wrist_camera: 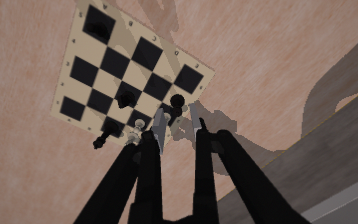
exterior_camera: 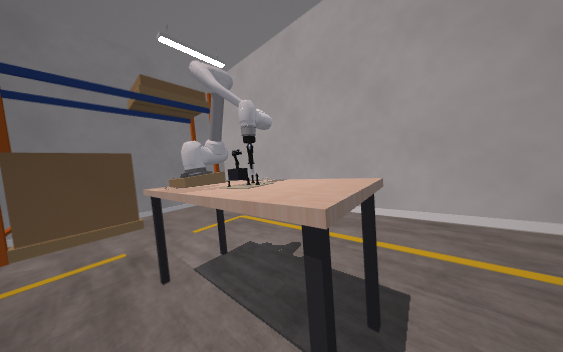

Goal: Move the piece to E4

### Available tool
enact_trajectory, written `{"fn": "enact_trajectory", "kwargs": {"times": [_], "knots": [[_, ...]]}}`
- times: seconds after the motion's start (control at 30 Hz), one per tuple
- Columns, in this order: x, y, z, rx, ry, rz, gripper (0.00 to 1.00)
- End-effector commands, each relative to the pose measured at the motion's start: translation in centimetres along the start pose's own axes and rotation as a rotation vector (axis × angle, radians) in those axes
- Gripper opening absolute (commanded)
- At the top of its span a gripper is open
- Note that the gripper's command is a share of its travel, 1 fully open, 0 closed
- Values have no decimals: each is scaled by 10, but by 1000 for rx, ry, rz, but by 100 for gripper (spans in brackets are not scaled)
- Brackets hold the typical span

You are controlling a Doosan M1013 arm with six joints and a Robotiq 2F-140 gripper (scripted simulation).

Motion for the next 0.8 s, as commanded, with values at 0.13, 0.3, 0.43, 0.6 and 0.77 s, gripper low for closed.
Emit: {"fn": "enact_trajectory", "kwargs": {"times": [0.13, 0.3, 0.43, 0.6, 0.77], "knots": [[0, -15, 0, 0, 0, 0, 25], [0, -22, 0, 0, 0, 0, 25], [0, -29, 0, 0, 0, 0, 25], [0, -32, 0, 0, 0, 0, 25], [0, -32, 0, 0, 0, 0, 25]]}}
Point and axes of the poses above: the point where the finger pads meet when closed, its own y axis back along the fingers, its own x axis across the jaws, z = x × y, the point moved 10 cm from there along y, back along the fingers, and after that the axes turned 6 degrees about -y, right-handed, at the moved point
